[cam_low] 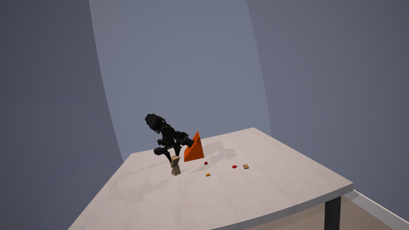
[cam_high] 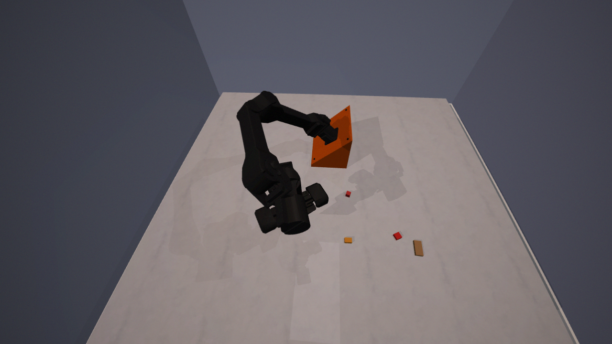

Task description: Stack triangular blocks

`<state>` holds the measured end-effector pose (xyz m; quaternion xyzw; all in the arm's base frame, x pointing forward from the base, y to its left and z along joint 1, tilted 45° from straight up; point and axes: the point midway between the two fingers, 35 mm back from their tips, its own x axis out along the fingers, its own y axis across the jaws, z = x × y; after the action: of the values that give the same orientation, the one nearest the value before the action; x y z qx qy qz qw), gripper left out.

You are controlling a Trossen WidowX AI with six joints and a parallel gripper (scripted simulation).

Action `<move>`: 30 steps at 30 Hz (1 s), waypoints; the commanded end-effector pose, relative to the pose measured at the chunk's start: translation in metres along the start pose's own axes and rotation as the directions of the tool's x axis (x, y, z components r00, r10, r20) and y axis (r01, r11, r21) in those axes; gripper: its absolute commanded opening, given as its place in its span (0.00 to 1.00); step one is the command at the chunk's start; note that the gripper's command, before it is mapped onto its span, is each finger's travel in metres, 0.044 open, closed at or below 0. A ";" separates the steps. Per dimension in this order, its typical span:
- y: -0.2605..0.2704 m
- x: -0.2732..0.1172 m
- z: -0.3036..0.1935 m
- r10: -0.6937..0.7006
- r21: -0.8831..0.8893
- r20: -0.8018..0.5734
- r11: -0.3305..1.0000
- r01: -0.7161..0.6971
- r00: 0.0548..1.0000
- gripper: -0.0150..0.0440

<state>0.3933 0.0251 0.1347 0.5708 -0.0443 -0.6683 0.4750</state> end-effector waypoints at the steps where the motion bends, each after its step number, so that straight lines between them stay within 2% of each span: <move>1: 0.001 -0.011 0.022 0.004 0.001 -0.005 1.000 -0.004 1.000 0.25; 30: -0.027 -0.036 0.151 0.004 -0.048 -0.018 0.999 -0.005 1.000 0.25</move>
<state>0.2695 -0.0036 0.1931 0.5621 -0.0279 -0.6638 0.4926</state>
